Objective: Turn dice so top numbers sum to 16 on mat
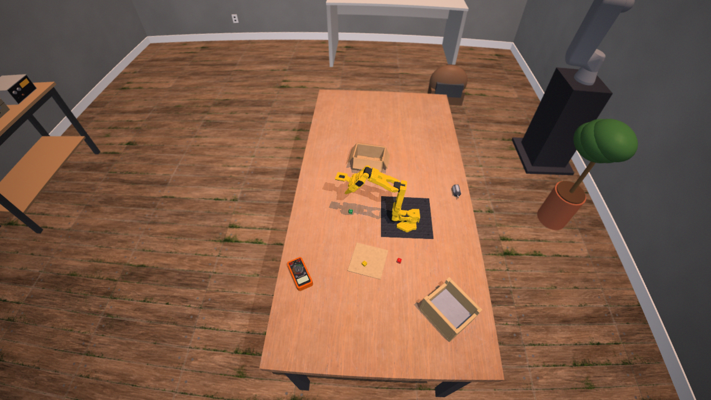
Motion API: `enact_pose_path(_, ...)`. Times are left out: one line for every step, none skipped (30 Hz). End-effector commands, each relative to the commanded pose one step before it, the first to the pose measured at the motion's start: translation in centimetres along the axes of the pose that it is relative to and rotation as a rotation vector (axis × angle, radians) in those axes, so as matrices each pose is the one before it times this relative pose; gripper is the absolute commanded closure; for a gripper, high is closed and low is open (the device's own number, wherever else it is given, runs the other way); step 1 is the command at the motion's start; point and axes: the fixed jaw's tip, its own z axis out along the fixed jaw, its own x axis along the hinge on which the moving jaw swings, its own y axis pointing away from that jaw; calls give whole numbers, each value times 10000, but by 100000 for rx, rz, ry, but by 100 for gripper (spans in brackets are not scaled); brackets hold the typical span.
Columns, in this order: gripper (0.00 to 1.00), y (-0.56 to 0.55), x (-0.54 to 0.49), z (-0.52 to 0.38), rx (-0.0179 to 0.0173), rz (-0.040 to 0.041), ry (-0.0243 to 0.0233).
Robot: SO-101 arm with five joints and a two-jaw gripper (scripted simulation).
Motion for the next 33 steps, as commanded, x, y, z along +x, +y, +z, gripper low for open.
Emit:
enact_pose_path(75,1832,4224,-1416,-9,235,5340)
enact_pose_path(75,-10,623,-438,50,30,578)
enact_pose_path(75,-4,522,-367,41,23,478)
enact_pose_path(75,-9,425,-291,31,20,383)
enact_pose_path(75,-3,327,-222,25,13,298)
enact_pose_path(75,-2,244,-171,19,10,220)
enact_pose_path(75,-7,171,-112,13,7,151)
enact_pose_path(75,-1,105,-72,9,7,94)
enact_pose_path(75,-1,59,-41,3,3,50)
enact_pose_path(75,0,19,-10,3,0,16)
enact_pose_path(75,0,1,-6,0,0,3)
enact_pose_path(75,0,0,0,0,0,0)
enact_pose_path(75,0,0,0,0,0,0)
enact_pose_path(75,-4,11,37,2,-2,17)
enact_pose_path(75,-6,83,248,9,0,116)
enact_pose_path(75,-19,198,618,32,1,292)
enact_pose_path(75,-37,366,1122,54,1,531)
enact_pose_path(75,-60,566,1715,85,-2,811)
enact_pose_path(75,-82,775,2354,113,2,1115)
enact_pose_path(75,-102,999,3032,148,-1,1433)
enact_pose_path(75,-125,1234,3692,180,0,1747)
enact_pose_path(75,-152,1446,4328,211,1,2051)
enact_pose_path(75,-169,1652,4915,240,-2,2328)
enact_pose_path(75,-188,1832,5422,268,2,2573)
enact_pose_path(75,-205,1981,5860,284,-1,2777)
enact_pose_path(75,-215,2102,6188,305,3,2934)
enact_pose_path(75,-223,2177,6421,312,-1,3044)
enact_pose_path(75,-233,2229,6529,321,0,3101)
enact_pose_path(75,0,0,0,0,0,0)
enact_pose_path(75,0,0,0,0,0,0)
enact_pose_path(75,-224,2220,6532,317,-1,3099)
enact_pose_path(75,-227,2185,6418,314,0,3044)
enact_pose_path(75,-216,2098,6188,305,0,2937)
